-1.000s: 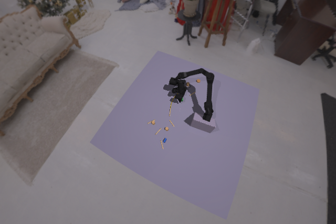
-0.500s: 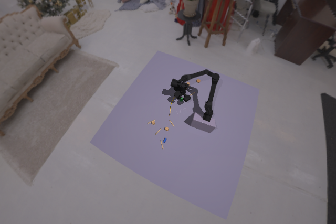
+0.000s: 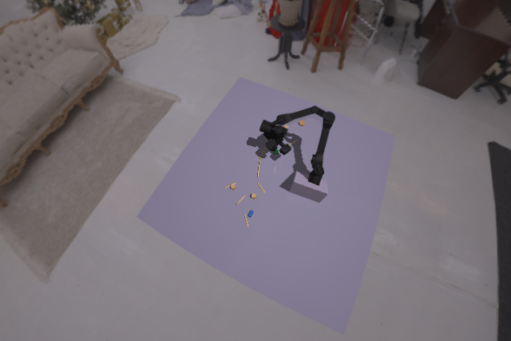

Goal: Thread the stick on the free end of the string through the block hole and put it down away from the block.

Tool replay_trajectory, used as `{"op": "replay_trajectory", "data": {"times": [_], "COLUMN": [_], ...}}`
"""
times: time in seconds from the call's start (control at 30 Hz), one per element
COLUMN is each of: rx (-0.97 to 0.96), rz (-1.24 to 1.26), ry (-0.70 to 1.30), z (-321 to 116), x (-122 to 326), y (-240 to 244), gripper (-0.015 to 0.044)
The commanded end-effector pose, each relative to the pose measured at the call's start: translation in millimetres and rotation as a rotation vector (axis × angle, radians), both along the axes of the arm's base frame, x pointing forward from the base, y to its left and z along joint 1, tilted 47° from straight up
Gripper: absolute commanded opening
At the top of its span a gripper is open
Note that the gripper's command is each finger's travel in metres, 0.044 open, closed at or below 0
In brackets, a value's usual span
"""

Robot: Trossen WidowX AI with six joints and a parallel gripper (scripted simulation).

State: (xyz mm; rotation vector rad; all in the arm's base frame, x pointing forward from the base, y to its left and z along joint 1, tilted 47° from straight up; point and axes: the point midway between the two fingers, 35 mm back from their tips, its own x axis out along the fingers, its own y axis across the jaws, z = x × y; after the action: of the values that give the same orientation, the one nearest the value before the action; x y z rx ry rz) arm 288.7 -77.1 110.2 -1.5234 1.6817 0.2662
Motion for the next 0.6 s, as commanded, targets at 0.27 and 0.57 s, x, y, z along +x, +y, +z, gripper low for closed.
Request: {"op": "replay_trajectory", "data": {"times": [0.27,0.57], "rx": [0.0,0.0], "rz": [0.0,0.0], "ry": [0.0,0.0], "z": [0.0,0.0], "x": [0.0,0.0], "y": [0.0,0.0], "gripper": [0.0241,0.0136]}}
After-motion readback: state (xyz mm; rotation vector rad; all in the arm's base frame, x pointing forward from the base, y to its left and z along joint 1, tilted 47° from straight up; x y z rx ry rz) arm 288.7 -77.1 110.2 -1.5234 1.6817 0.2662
